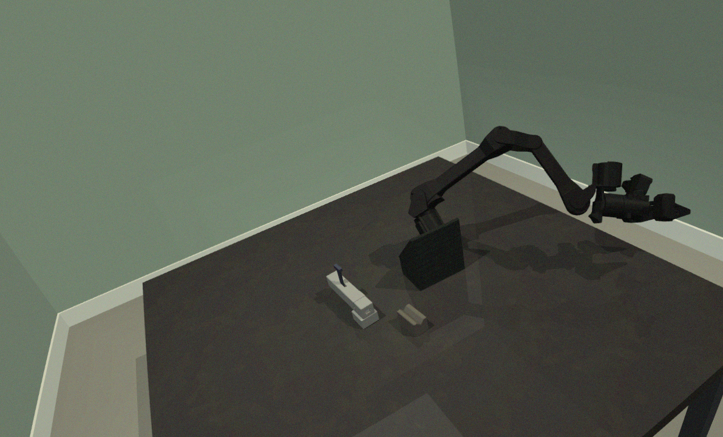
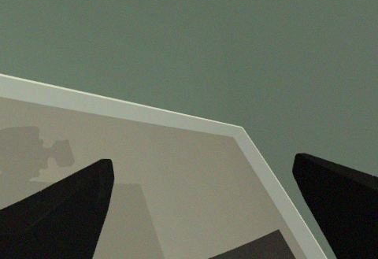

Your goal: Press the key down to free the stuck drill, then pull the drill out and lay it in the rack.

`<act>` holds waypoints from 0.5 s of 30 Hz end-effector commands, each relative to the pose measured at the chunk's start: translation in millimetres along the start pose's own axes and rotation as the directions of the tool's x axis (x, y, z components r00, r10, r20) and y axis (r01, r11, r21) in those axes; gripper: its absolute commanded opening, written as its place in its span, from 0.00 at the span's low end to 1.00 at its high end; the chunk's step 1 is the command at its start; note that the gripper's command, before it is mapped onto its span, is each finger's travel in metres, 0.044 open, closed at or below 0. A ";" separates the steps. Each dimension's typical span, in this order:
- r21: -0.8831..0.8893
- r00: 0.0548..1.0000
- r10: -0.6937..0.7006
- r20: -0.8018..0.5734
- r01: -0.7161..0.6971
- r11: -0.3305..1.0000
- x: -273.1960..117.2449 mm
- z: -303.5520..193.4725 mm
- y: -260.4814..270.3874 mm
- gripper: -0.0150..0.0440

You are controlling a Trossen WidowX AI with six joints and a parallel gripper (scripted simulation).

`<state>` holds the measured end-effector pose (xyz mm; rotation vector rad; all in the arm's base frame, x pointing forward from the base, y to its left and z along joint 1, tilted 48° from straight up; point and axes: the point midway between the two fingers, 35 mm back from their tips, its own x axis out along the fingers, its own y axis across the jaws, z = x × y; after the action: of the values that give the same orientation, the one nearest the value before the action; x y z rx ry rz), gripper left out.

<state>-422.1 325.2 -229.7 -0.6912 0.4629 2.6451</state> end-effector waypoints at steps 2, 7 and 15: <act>0.000 1.000 0.000 0.000 0.000 1.000 0.0 0.0 0.0 0.84; 0.000 1.000 0.000 0.000 0.000 1.000 0.0 0.0 0.0 0.62; 0.077 0.985 -0.152 -0.081 0.158 0.984 -27.4 -1.7 -62.6 0.26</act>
<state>-405.6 337.8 -234.6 -0.7438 0.4971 2.5733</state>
